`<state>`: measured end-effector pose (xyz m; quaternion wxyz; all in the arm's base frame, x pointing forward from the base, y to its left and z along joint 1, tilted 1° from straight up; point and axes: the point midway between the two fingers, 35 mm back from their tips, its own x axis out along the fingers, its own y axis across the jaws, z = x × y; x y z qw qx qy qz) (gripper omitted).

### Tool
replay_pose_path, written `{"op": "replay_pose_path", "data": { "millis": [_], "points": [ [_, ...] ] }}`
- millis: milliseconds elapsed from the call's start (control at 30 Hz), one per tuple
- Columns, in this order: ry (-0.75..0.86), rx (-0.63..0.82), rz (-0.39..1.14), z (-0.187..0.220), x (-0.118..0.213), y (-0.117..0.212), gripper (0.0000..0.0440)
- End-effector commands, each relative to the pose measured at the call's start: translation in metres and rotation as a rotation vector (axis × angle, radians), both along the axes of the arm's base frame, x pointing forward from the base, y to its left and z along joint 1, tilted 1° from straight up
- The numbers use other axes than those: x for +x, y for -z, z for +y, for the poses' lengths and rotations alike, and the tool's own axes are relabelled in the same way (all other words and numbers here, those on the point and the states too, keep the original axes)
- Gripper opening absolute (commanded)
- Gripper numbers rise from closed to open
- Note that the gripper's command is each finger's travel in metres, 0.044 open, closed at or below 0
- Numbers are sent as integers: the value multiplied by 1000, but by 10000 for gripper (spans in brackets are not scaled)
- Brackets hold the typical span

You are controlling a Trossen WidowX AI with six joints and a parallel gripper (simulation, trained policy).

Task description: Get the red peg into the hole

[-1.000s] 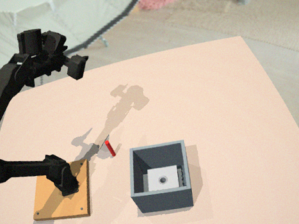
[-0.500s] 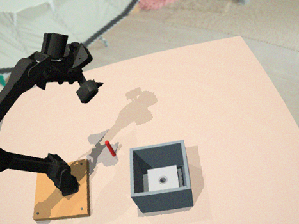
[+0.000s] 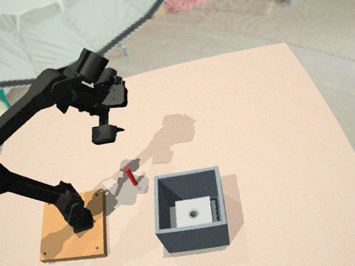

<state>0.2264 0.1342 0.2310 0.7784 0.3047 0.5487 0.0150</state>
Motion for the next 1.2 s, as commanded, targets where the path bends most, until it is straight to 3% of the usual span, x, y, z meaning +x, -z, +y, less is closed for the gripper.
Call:
{"op": "replay_pose_path", "data": {
  "millis": [0, 633, 1167],
  "points": [
    [68, 6, 93, -5, -4, 15, 440],
    [490, -35, 542, -30, -38, 79, 440],
    [695, -109, 685, -41, -50, 126, 440]
  ]
}}
